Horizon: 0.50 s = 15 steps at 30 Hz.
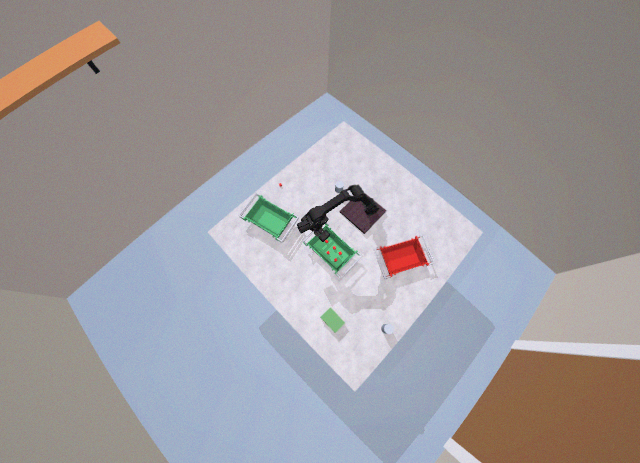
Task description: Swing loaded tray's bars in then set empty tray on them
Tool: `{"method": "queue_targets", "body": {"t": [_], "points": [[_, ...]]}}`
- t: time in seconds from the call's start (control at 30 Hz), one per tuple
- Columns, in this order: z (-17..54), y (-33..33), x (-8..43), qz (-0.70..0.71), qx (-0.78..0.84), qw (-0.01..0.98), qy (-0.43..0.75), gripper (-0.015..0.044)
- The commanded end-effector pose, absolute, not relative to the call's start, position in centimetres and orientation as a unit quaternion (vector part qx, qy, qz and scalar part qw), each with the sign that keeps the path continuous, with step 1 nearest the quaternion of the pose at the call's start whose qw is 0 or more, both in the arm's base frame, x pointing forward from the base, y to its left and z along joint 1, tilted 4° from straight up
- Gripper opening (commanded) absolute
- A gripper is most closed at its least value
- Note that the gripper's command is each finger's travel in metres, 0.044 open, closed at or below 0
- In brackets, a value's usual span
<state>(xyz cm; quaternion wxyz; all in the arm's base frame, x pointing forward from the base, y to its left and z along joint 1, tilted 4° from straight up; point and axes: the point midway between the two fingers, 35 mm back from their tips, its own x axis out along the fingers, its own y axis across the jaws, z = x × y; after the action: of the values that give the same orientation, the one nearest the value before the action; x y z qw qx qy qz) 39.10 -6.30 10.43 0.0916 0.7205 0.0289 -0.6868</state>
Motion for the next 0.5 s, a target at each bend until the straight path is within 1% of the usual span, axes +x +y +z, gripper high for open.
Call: {"method": "queue_targets", "body": {"t": [0.0,0.3,0.47], "points": [[10.1,-4.3,38.8,-0.691,0.716,0.09,0.04,0.0088],[7.8,-1.5,38.3,-0.691,0.716,0.089,0.041,0.0088],[8.5,-1.5,38.4,-0.691,0.716,0.089,0.041,0.0088]]}}
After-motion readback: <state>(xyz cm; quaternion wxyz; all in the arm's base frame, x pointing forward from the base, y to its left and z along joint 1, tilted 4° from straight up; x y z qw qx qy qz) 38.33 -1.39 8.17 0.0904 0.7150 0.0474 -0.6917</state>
